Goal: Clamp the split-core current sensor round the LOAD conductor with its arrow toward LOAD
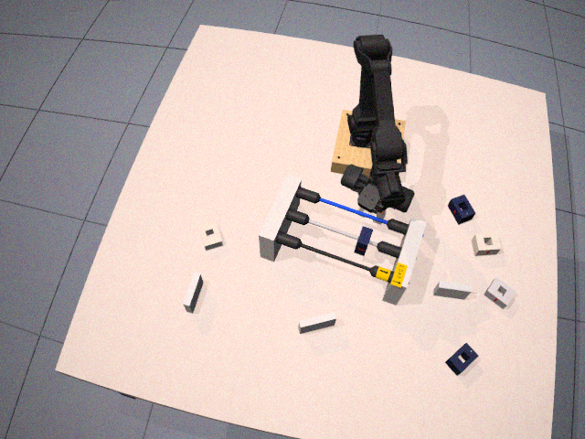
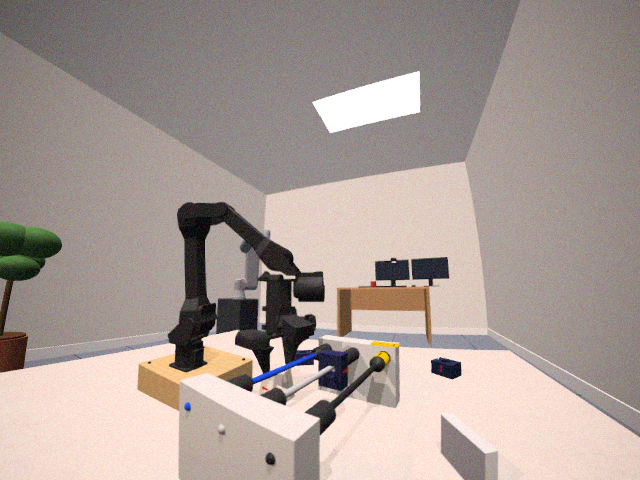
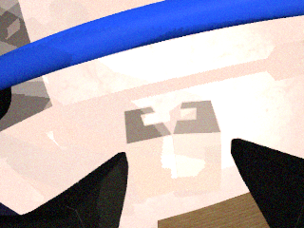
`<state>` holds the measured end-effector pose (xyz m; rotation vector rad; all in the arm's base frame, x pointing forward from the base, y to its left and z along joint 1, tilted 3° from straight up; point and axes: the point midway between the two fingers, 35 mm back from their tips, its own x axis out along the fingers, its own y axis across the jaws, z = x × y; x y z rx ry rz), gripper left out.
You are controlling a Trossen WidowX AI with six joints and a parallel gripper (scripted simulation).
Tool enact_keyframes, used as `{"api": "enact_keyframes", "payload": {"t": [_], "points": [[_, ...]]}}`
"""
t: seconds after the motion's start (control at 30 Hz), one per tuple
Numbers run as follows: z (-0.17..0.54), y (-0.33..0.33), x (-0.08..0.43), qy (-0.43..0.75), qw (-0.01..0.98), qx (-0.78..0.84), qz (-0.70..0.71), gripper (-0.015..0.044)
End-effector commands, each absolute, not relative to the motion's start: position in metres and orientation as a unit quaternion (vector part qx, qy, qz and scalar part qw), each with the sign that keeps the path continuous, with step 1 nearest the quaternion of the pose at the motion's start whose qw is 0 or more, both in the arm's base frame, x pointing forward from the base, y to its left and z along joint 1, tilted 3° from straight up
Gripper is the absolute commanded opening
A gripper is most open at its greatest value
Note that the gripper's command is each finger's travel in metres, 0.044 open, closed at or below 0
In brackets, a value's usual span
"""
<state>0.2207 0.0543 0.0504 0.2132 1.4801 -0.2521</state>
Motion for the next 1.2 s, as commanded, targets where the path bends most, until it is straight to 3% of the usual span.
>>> {"api": "enact_keyframes", "payload": {"t": [0.0,0.3,0.53,1.17], "points": [[0.051,0.054,0.221,0.671,0.726,0.097,-0.114,0.0243],[0.051,0.054,0.221,0.671,0.726,0.097,-0.114,0.0183],[0.071,0.057,0.224,0.672,0.726,0.097,-0.114,0.0000],[0.163,0.060,0.216,0.675,0.723,0.095,-0.114,0.0000]]}}
